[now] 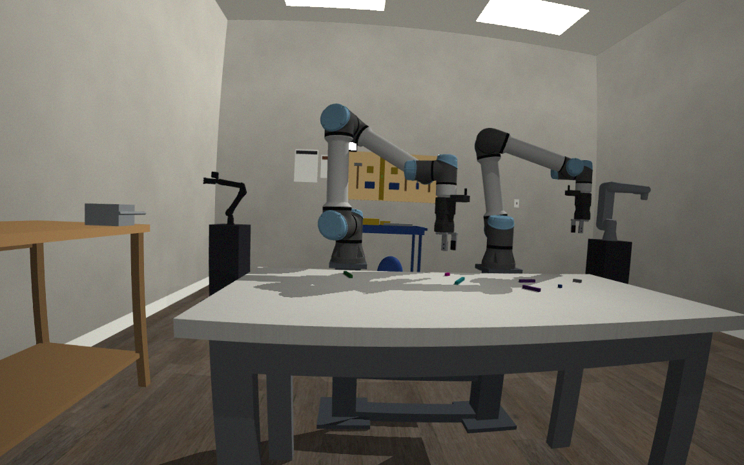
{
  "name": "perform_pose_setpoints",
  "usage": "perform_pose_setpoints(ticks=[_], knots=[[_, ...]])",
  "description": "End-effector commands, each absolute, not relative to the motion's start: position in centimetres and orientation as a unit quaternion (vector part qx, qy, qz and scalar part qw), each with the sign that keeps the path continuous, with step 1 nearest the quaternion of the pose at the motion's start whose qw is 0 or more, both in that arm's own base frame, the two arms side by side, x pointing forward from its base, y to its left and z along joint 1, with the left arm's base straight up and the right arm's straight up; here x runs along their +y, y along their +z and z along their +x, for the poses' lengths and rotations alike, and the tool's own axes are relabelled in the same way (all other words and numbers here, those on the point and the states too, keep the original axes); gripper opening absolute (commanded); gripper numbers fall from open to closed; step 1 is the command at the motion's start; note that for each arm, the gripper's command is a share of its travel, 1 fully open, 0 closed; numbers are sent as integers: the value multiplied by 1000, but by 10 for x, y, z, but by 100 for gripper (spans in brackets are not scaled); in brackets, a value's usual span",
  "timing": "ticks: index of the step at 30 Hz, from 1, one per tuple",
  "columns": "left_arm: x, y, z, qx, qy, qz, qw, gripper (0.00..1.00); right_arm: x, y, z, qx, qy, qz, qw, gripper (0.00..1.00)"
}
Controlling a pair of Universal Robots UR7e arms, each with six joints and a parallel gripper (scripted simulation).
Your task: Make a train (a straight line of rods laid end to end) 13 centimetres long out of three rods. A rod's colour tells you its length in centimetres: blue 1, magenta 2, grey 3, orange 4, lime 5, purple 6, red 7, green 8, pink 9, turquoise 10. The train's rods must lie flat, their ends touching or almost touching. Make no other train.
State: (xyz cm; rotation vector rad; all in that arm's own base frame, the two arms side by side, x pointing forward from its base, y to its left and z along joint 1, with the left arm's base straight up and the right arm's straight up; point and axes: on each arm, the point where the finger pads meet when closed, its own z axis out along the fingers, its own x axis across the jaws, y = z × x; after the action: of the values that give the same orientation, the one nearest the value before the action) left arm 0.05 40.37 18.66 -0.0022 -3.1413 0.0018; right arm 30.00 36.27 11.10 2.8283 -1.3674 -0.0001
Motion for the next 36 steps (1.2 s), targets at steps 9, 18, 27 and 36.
perform_pose_setpoints(ticks=[9,18,27,36], knots=[[404,187,1,-1000,0,-1,0,100,364,112,300,-435,0,900,-1,100],[404,187,1,-1000,0,-1,0,100,373,115,303,-435,0,900,-1,100],[404,187,1,-1000,0,-1,0,100,392,121,310,-436,0,900,-1,100],[404,187,1,-1000,0,-1,0,100,433,134,323,-437,0,900,-1,100]])
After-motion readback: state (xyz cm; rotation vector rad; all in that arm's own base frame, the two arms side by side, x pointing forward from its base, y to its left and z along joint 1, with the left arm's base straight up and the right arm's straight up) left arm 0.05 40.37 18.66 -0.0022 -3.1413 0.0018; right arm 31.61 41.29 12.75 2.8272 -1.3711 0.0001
